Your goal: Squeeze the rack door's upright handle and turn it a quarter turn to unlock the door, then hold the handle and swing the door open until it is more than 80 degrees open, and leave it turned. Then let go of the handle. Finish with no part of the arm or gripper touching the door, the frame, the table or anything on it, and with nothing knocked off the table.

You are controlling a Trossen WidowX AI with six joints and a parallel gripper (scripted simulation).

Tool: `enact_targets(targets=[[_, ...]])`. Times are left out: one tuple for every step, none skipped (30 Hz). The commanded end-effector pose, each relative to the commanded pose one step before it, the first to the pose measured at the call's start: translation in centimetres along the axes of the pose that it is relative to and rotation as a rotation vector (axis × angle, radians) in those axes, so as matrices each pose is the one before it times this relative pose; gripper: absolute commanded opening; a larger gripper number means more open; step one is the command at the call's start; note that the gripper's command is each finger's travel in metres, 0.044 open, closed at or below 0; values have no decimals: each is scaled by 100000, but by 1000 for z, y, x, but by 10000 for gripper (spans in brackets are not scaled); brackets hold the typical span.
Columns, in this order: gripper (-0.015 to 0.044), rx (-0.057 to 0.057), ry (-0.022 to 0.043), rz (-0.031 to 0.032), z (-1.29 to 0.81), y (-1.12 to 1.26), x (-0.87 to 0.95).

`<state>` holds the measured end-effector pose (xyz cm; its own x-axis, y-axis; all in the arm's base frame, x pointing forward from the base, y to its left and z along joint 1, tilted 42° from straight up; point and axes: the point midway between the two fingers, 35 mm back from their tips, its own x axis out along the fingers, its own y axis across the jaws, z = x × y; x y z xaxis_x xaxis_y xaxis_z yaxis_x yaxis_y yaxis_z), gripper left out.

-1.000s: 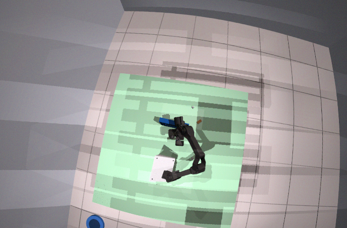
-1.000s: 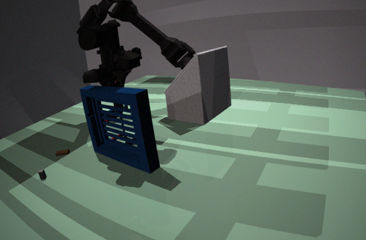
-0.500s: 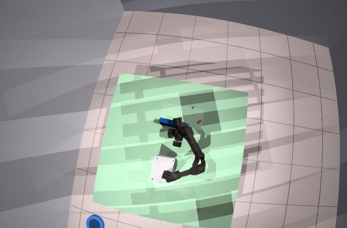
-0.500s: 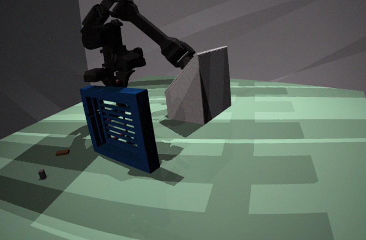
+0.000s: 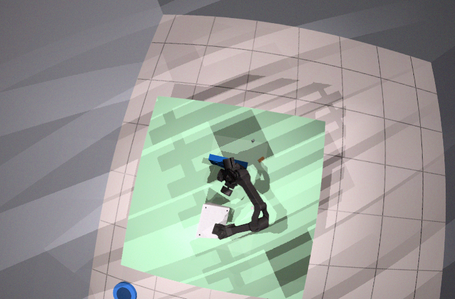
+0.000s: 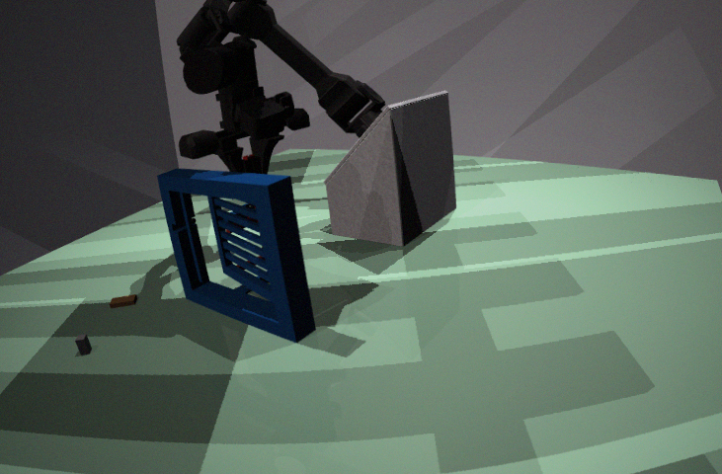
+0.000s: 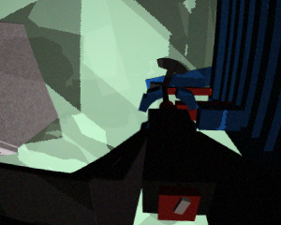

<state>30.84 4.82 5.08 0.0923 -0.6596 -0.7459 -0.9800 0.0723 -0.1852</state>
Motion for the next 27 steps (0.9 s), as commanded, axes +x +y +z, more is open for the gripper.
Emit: enact_targets(targets=[[23, 10625, -854, -1056, 203, 266, 4], [23, 1588, -6, 10, 43, 187, 0], [23, 1589, -5, 10, 39, 188, 1], [23, 1590, -3, 10, 34, 188, 2], [23, 1607, -7, 11, 43, 203, 0], [23, 1615, -5, 11, 38, 205, 1], [23, 1616, -3, 10, 33, 205, 2], [23, 1510, -6, 11, 39, 203, 1], [23, 1511, -4, 11, 34, 204, 1], [23, 1512, -2, 10, 29, 204, 2], [23, 1442, -7, 12, 38, 203, 0], [23, 1451, -5, 11, 34, 205, 1], [23, 1451, -3, 11, 29, 205, 2], [23, 1523, -8, 13, 40, 222, 0], [23, 1537, -5, 12, 35, 224, 1], [23, 1538, -3, 11, 29, 224, 2], [23, 1468, -8, 13, 38, 219, 0], [23, 1468, -5, 12, 32, 220, 1], [23, 1469, -2, 11, 27, 220, 2], [23, 1423, -7, 13, 36, 217, 0], [23, 1427, -5, 12, 31, 217, 1], [23, 1427, -2, 11, 26, 217, 2], [23, 1393, -8, 13, 36, 215, 0], [23, 1400, -5, 12, 31, 216, 1], [23, 1400, -2, 11, 26, 216, 1], [23, 1360, -7, 13, 35, 212, 0], [23, 1369, -5, 12, 30, 213, 1]])
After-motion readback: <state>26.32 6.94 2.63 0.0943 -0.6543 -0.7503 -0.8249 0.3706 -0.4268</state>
